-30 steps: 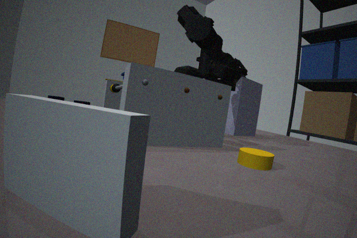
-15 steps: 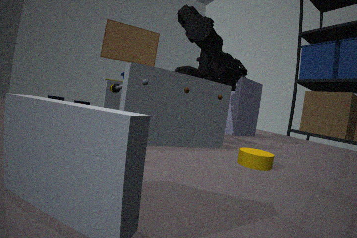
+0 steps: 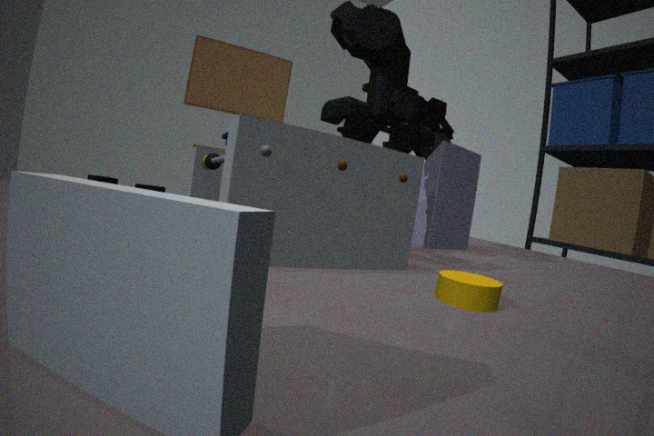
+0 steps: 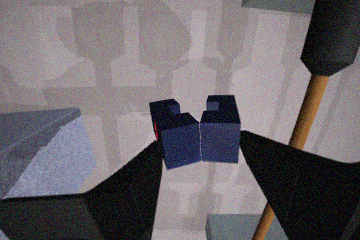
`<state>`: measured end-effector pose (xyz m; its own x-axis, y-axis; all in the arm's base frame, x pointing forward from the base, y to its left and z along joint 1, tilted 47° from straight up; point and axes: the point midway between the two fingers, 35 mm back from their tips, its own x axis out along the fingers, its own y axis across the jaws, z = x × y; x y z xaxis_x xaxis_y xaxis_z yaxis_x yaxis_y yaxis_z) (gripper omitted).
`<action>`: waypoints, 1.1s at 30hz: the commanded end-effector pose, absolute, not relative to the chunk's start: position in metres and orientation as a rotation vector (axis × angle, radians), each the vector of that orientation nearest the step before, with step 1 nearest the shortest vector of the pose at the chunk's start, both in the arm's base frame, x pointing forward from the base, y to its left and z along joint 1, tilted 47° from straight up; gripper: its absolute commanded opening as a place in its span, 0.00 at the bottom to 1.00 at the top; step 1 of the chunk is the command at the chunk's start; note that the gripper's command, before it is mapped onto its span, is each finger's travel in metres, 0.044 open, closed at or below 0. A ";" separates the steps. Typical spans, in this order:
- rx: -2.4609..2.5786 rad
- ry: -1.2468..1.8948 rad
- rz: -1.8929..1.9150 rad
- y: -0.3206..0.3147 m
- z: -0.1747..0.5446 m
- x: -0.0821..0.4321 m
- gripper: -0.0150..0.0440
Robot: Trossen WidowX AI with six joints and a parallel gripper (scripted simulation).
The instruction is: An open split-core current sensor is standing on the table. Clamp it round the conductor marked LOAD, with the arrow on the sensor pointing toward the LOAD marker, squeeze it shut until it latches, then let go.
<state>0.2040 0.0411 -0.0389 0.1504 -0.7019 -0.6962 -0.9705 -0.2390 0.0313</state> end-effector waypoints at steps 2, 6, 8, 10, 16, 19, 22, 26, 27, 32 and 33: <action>-1.998 1.575 0.840 0.068 -0.017 0.203 0.25; -2.001 1.579 0.839 0.084 -0.003 0.200 0.25; -2.002 1.581 0.837 0.092 0.004 0.198 0.25; -2.004 1.584 0.835 0.099 0.011 0.196 0.25; -2.007 1.588 0.831 0.109 0.020 0.193 0.25; -2.004 1.587 0.829 0.111 0.020 0.197 0.25; -1.998 1.586 0.825 0.115 0.021 0.207 0.25; -1.988 1.584 0.817 0.122 0.023 0.223 0.25; -1.985 1.583 0.814 0.123 0.024 0.227 0.25; -1.973 1.582 0.802 0.129 0.026 0.247 0.25; -1.970 1.581 0.800 0.131 0.026 0.251 0.25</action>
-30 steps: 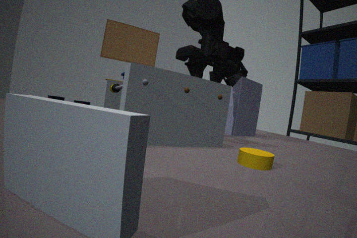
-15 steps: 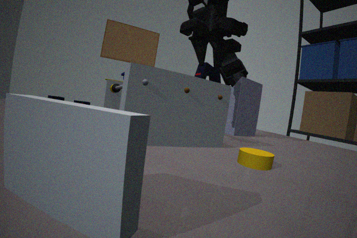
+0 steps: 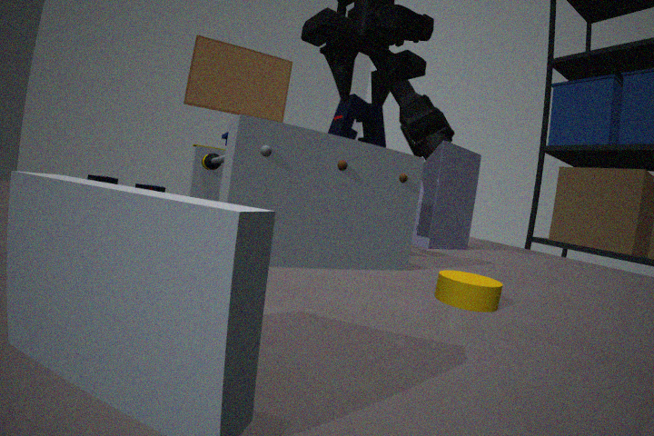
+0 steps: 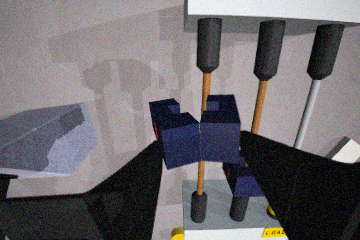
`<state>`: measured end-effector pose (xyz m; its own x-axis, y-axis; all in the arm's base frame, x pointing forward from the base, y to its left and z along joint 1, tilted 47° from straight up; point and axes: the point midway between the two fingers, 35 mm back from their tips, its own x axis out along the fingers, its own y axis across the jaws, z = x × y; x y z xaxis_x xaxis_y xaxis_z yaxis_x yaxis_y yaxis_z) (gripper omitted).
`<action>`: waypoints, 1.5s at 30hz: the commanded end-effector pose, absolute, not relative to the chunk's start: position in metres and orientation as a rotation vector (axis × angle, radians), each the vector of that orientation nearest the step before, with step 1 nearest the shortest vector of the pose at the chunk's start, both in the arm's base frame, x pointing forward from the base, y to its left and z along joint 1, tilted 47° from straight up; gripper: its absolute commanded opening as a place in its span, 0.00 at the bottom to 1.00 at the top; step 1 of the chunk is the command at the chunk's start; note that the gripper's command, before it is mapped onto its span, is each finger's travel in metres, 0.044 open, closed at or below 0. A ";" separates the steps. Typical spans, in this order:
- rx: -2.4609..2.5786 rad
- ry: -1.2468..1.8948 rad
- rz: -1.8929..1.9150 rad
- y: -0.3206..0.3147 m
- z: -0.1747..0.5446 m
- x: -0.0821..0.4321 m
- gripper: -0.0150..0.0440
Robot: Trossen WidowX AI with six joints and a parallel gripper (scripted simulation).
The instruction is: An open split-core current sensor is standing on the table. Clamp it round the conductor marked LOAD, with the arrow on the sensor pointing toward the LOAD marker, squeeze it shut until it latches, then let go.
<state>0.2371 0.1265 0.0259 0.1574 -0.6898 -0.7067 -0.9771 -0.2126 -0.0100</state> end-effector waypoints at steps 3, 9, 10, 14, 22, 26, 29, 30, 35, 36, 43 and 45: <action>-1.963 1.581 0.792 0.133 0.028 0.264 0.25; -1.950 1.580 0.774 0.137 0.030 0.289 0.25; -1.948 1.580 0.771 0.137 0.031 0.293 0.25; -1.939 1.581 0.758 0.138 0.033 0.309 0.25; -1.923 1.583 0.730 0.136 0.036 0.342 0.25; -1.915 1.586 0.715 0.133 0.038 0.358 0.25; -1.909 1.588 0.703 0.130 0.039 0.370 0.25; -1.908 1.589 0.699 0.129 0.040 0.374 0.25; -1.899 1.593 0.678 0.123 0.042 0.393 0.25; -1.897 1.594 0.675 0.122 0.042 0.396 0.25; -1.896 1.594 0.673 0.118 0.038 0.399 0.25; -1.896 1.594 0.673 0.115 0.036 0.400 0.25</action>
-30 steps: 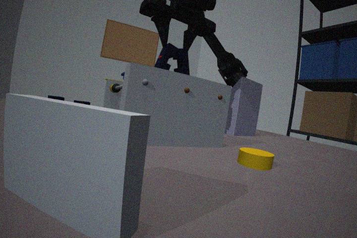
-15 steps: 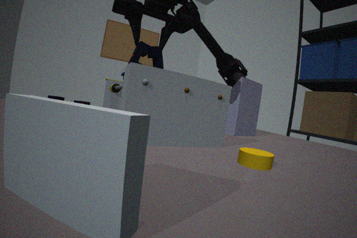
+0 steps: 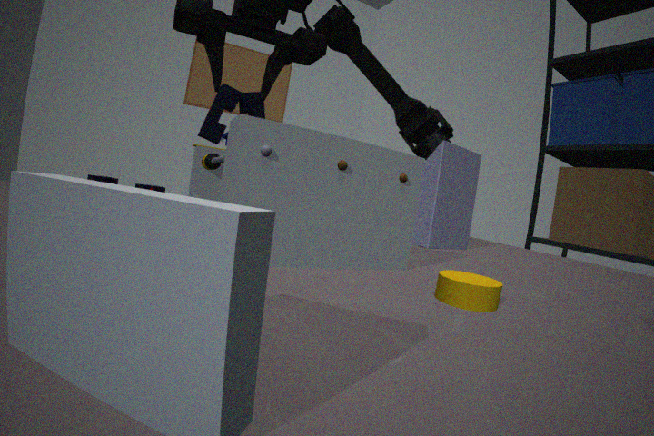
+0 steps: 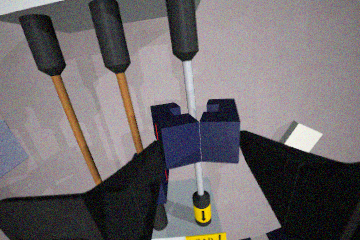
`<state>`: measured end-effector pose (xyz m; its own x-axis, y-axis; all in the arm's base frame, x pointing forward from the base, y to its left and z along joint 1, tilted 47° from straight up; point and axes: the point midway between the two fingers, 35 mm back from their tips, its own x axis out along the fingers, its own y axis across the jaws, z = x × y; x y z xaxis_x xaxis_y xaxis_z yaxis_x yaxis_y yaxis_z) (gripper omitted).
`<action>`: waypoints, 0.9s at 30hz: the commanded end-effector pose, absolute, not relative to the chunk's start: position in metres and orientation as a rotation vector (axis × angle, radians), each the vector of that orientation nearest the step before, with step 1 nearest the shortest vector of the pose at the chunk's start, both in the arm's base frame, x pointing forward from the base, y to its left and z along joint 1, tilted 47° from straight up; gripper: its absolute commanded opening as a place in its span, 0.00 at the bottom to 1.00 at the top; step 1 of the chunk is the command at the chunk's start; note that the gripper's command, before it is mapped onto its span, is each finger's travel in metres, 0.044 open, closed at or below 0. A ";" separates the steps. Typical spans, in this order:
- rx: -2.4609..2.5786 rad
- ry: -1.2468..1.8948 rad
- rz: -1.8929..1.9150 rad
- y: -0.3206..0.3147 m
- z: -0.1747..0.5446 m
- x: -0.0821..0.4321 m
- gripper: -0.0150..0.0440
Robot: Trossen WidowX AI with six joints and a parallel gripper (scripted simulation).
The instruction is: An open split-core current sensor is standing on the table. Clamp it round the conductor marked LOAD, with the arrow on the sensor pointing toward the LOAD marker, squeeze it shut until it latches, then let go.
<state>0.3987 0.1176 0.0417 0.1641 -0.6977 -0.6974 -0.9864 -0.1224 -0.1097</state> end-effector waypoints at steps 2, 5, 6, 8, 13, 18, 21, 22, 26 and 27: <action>-1.896 1.594 0.673 0.113 0.034 0.401 0.25; -1.896 1.594 0.672 0.110 0.030 0.402 0.25; -1.896 1.594 0.672 0.109 0.029 0.402 0.25; -1.896 1.594 0.672 0.106 0.027 0.403 0.25; -1.896 1.594 0.672 0.101 0.021 0.404 0.25; -1.897 1.594 0.671 0.095 0.016 0.406 0.25; -1.897 1.595 0.671 0.091 0.013 0.406 0.25; -1.897 1.595 0.671 0.090 0.012 0.407 0.25; -1.897 1.595 0.670 0.085 0.007 0.407 0.25; -1.897 1.595 0.670 0.084 0.006 0.408 0.25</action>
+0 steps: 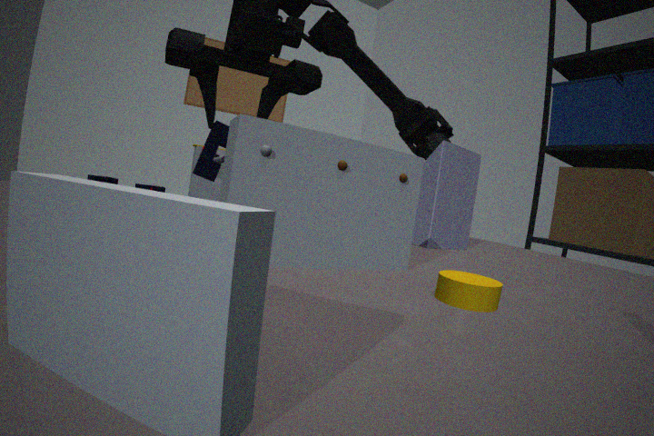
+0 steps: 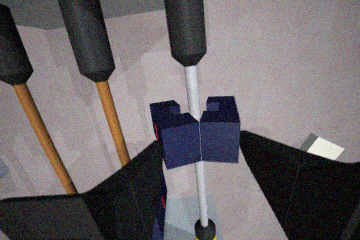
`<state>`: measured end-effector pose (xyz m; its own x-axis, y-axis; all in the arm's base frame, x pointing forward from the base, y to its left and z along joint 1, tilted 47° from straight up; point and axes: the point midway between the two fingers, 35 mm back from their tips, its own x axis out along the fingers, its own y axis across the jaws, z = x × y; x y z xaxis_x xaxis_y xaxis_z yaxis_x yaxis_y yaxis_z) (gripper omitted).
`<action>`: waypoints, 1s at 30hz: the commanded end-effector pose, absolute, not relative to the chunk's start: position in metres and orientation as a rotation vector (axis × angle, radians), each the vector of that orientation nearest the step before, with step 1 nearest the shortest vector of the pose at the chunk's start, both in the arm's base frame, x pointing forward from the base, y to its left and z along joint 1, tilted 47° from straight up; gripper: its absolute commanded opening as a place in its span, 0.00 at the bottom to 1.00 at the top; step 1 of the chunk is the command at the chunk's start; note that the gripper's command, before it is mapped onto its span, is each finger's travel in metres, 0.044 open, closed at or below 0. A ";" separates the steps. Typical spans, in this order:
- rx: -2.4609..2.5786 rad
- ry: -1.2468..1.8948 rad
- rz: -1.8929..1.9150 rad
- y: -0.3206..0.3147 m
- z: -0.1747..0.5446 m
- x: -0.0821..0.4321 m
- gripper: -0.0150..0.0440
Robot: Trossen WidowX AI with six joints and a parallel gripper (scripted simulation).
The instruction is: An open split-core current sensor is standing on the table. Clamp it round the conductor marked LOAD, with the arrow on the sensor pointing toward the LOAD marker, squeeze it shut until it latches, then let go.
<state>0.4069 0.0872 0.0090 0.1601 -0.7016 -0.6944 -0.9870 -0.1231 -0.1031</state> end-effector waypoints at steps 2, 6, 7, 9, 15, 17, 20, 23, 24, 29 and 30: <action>-1.889 1.599 0.670 0.086 0.008 0.407 0.25; -1.889 1.599 0.670 0.086 0.008 0.407 0.25; -1.889 1.599 0.670 0.086 0.008 0.407 0.25; -1.889 1.599 0.670 0.086 0.008 0.407 0.25; -1.889 1.599 0.670 0.086 0.008 0.407 0.25; -1.889 1.599 0.670 0.086 0.008 0.407 0.25; -1.889 1.599 0.670 0.086 0.008 0.407 0.25; -1.889 1.599 0.670 0.086 0.008 0.407 0.25; -1.889 1.599 0.670 0.086 0.008 0.407 0.25; -1.889 1.599 0.670 0.086 0.008 0.407 0.25; -1.889 1.599 0.670 0.086 0.008 0.407 0.25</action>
<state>0.4072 0.0856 0.0077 0.1599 -0.7019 -0.6941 -0.9870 -0.1241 -0.1019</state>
